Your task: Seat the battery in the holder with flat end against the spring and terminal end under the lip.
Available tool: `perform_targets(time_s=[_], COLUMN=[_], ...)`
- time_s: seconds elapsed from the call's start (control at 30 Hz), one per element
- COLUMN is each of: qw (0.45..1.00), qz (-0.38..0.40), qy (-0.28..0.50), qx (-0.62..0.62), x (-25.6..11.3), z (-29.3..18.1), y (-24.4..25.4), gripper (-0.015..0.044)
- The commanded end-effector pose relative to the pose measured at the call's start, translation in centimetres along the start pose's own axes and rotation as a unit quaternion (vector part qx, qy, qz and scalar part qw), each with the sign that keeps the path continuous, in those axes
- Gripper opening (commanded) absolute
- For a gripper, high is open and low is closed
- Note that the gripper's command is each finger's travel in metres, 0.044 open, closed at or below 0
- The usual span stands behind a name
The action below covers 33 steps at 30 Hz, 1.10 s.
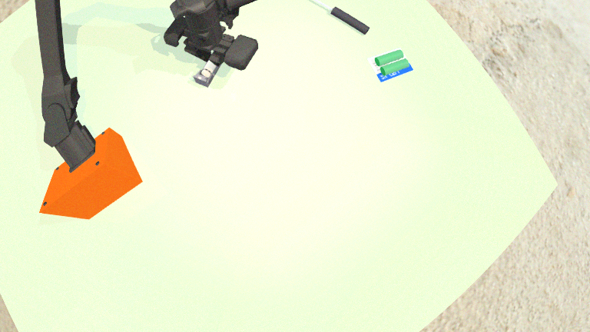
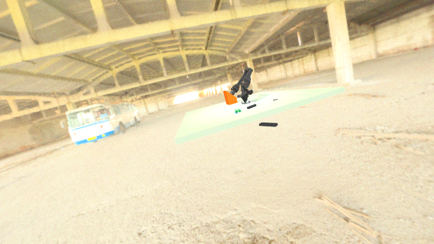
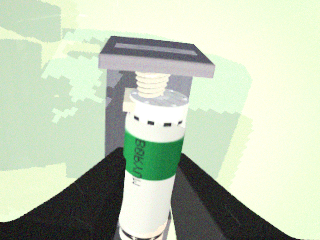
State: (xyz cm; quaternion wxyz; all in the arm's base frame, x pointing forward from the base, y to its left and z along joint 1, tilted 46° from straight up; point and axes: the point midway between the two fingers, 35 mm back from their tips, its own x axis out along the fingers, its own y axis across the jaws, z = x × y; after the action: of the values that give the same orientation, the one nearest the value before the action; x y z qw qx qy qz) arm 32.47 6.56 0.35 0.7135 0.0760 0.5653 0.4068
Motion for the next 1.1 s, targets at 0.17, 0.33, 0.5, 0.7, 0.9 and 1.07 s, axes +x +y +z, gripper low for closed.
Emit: perform_targets(time_s=[0.17, 0.33, 0.5, 0.7, 0.9, 1.07], qw=[1.000, 1.000, 1.000, 0.999, 0.999, 0.999], qz=[0.000, 0.000, 0.000, -0.001, -0.001, -0.001], qy=[-0.022, -0.024, -0.027, -0.031, -0.035, -0.037], qx=[-0.006, -0.006, -0.006, -0.006, -0.005, -0.005], x=[0.1, 0.1, 0.1, 0.2, 0.2, 0.2], z=[0.2, -0.1, -0.4, -0.8, -1.2, -1.4], y=[0.2, 0.2, 0.2, 0.2, 0.3, 0.3], gripper=[0.0062, 0.0062, 0.0062, 0.0062, 0.0062, 0.0062])
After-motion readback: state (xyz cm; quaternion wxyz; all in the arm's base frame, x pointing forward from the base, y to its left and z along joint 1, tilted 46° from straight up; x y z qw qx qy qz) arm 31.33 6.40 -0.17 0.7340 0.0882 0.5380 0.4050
